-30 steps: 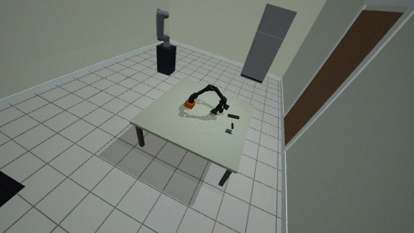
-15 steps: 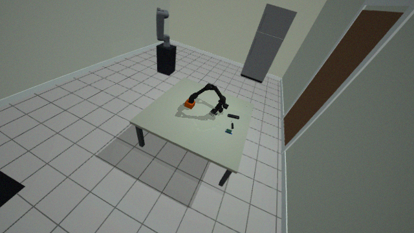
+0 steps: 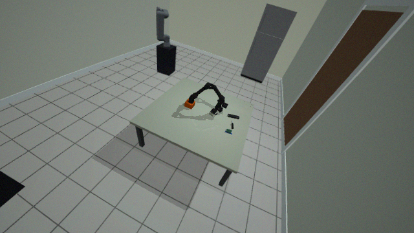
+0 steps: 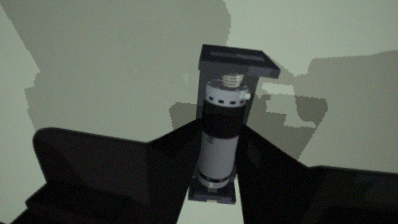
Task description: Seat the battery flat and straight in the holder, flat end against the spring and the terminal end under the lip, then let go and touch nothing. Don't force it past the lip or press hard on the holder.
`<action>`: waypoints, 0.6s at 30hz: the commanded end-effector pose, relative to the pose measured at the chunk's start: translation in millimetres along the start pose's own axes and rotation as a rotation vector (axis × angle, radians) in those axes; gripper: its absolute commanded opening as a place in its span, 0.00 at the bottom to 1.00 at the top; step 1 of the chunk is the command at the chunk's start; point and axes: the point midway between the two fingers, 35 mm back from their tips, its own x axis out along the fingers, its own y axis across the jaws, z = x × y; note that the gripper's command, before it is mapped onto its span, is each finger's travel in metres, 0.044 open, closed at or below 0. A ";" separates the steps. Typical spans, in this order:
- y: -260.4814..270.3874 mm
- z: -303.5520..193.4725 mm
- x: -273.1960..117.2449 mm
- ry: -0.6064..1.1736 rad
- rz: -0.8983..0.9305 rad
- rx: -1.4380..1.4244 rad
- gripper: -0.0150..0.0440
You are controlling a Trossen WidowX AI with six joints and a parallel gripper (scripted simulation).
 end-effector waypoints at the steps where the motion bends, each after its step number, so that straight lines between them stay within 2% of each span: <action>1: -0.2 4.3 0.8 -0.039 -0.003 0.007 0.37; 18: -0.9 0.5 2.6 -0.109 0.001 0.017 0.37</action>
